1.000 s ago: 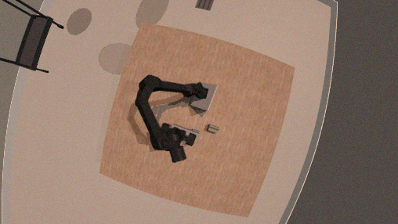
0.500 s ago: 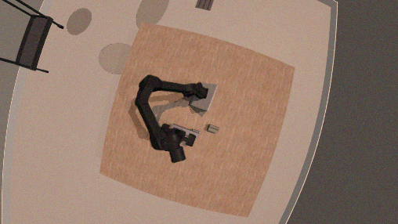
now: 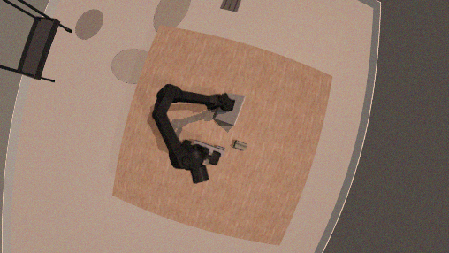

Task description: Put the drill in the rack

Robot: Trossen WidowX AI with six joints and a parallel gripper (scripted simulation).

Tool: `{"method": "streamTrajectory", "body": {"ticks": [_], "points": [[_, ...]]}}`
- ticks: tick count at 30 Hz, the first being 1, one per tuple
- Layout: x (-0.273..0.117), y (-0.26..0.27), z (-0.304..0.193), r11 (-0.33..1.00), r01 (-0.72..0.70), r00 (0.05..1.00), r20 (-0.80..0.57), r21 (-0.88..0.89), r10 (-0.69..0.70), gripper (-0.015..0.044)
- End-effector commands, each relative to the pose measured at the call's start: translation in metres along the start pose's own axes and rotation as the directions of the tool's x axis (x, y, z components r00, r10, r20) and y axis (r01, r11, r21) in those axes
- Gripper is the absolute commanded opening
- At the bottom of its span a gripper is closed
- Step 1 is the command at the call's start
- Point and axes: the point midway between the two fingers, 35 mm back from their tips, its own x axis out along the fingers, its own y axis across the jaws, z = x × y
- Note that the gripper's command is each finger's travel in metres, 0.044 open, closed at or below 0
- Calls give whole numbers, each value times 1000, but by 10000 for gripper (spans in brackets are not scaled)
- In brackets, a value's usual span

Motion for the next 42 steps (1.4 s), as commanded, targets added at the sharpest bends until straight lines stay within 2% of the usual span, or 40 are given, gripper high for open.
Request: {"method": "streamTrajectory", "body": {"ticks": [1,39,42], "points": [[10,-2,-5,1000,13,1000,-26,-9,-13,0],[27,-5,-9,1000,14,1000,-26,-9,-14,0],[16,-4,-7,1000,13,1000,-23,-23,-13,79]]}}
